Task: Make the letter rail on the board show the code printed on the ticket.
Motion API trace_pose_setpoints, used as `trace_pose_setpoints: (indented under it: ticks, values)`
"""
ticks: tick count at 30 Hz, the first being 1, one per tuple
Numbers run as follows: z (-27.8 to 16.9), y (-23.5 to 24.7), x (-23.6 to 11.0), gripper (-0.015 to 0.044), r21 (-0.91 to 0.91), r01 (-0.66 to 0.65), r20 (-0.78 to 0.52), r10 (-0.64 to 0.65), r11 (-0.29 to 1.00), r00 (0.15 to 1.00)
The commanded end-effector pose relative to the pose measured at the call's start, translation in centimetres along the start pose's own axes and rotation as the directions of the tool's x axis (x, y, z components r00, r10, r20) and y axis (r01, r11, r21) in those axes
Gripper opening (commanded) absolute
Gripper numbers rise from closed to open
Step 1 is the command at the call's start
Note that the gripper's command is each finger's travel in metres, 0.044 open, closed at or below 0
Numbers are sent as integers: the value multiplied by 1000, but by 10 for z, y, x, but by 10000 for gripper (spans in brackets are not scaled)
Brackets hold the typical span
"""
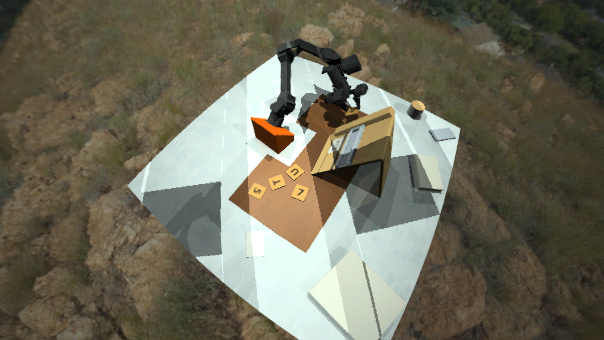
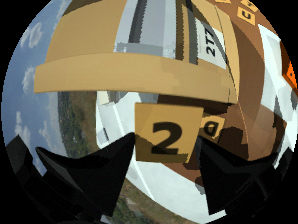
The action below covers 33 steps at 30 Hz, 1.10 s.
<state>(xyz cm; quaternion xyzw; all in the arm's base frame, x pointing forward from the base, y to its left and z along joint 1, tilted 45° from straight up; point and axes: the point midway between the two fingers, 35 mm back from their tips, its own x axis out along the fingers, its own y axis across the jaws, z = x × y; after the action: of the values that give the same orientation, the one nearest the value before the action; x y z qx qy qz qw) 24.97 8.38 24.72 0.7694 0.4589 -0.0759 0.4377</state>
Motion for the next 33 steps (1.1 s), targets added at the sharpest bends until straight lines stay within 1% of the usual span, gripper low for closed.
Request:
trace_pose_setpoints:
  ticks: [1,8,12,18,23,28,33]
  values:
    - [10,11,-3,0,-19,-35,21,35,999,999]
    - [43,34,-7,0,-123,-72,71,81,990,994]
    - [57,38,-16,0,-207,-95,113,120,974,986]
    - [73,43,-12,0,-253,-76,120,110,964,987]
    - [96,42,-17,0,-197,-69,139,97,978,986]
    - [109,46,-14,0,-257,-55,129,91,965,987]
    - [130,51,-9,0,-308,-40,127,83,950,988]
